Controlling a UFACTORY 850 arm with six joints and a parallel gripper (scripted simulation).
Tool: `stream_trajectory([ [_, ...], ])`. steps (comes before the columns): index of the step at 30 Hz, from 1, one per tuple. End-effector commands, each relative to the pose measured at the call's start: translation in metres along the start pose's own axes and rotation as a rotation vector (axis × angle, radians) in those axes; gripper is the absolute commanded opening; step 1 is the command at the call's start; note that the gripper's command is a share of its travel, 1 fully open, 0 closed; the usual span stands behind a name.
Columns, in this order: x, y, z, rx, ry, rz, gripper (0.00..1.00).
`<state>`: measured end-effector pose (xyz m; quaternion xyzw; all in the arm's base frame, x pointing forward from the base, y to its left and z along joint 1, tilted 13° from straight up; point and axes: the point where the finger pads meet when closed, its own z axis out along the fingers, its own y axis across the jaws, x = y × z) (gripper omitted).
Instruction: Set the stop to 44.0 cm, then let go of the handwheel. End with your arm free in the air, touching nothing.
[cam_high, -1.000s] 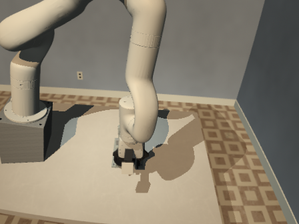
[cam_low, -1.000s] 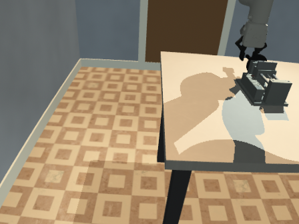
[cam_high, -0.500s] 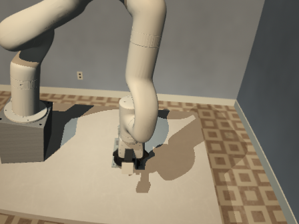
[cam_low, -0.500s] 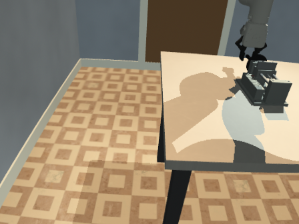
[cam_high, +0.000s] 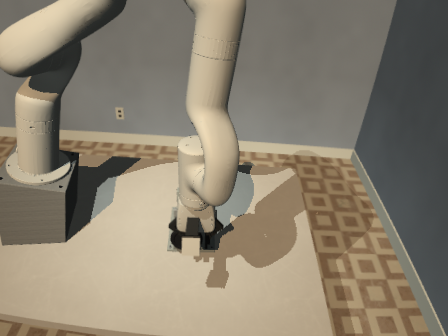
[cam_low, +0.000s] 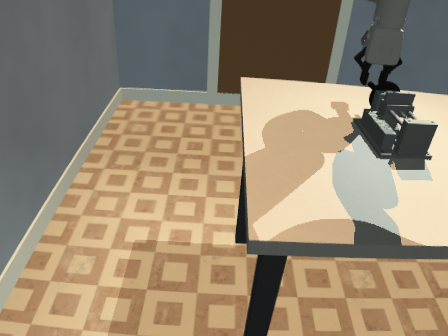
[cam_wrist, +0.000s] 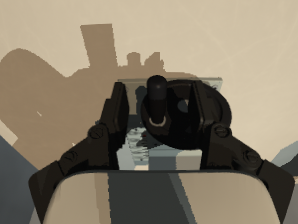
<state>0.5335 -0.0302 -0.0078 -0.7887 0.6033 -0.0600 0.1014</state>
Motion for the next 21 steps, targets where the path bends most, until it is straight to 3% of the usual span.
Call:
stream_trajectory([
  [1,0.0,-0.001,-0.016,-0.001,-0.003,0.0,0.57],
  [9,0.0,-0.001,-0.045,-0.001,-0.003,0.0,0.57],
  [21,0.001,-0.001,-0.072,-0.001,-0.003,0.0,0.57],
])
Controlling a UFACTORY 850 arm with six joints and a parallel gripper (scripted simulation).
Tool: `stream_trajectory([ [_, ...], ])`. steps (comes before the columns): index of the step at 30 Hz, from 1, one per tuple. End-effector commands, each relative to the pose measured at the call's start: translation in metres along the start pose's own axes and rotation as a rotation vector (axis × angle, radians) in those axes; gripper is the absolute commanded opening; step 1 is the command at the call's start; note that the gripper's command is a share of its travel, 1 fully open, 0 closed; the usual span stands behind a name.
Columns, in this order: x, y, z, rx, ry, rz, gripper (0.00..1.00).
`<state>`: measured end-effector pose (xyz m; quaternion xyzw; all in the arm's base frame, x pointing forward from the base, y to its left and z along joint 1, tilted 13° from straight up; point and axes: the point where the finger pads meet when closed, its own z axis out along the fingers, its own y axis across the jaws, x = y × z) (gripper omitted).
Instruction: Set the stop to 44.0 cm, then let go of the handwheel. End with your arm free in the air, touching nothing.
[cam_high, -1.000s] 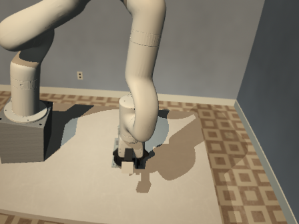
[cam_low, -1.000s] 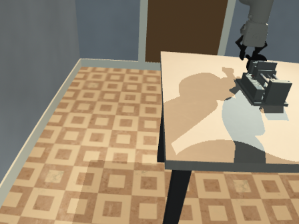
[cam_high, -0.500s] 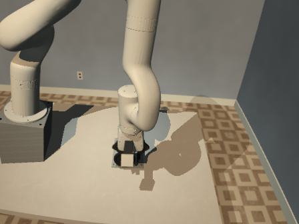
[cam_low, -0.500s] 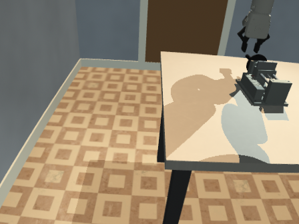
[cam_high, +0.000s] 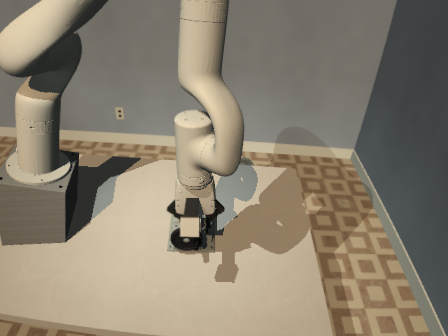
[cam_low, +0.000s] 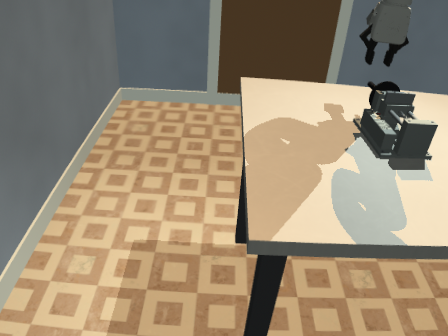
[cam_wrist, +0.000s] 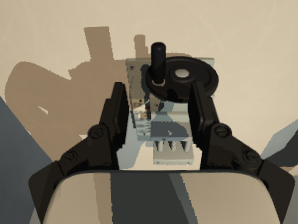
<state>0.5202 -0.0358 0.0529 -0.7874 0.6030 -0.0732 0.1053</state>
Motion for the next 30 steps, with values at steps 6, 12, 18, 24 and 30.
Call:
stream_trajectory([
  [6,0.0006,-0.0013,-0.0159,-0.024,-0.02,0.001,0.57],
  [12,0.0006,-0.0013,-0.0179,-0.024,-0.019,0.001,0.57],
  [18,0.0006,-0.0013,-0.018,-0.024,-0.019,0.001,0.57],
  [24,0.0006,-0.0013,-0.018,-0.024,-0.019,0.001,0.57],
  [30,-0.0007,-0.0024,-0.018,-0.024,-0.019,0.001,0.57],
])
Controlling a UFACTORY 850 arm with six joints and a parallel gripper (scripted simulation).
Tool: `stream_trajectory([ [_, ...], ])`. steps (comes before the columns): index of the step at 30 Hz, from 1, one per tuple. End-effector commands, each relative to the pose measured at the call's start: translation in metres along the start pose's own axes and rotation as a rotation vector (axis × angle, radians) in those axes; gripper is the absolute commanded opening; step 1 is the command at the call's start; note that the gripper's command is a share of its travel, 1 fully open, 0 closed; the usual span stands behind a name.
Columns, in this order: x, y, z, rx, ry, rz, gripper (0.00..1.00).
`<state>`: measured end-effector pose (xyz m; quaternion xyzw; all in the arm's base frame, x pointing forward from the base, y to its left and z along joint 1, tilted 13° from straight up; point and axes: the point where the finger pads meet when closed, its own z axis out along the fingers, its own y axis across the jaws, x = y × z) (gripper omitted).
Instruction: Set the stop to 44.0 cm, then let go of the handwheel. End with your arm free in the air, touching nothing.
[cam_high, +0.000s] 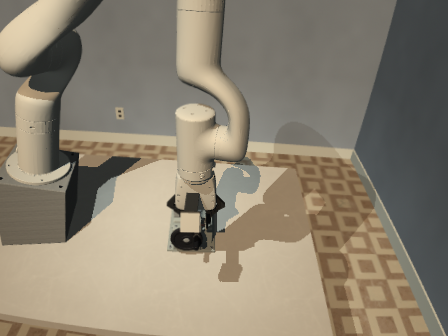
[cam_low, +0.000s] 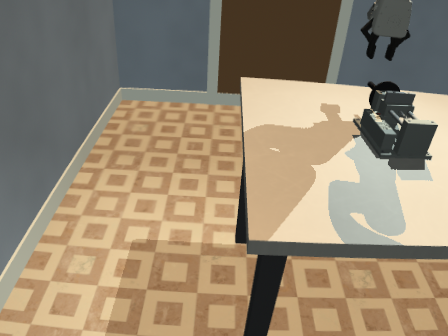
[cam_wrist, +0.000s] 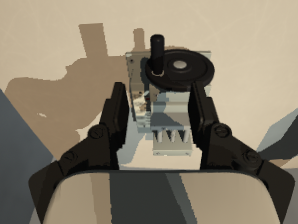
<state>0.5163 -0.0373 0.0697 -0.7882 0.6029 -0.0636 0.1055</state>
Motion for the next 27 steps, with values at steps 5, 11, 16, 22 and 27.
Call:
stream_trajectory([
  [5,-0.017,-0.016,-0.001,-0.012,-0.004,0.0,0.57],
  [11,-0.02,-0.019,0.0,-0.012,-0.004,0.0,0.57],
  [16,-0.02,-0.019,0.009,-0.012,-0.004,0.0,0.57],
  [22,-0.02,-0.019,0.021,-0.012,-0.004,0.0,0.57],
  [27,-0.02,-0.019,0.021,-0.012,-0.004,0.0,0.57],
])
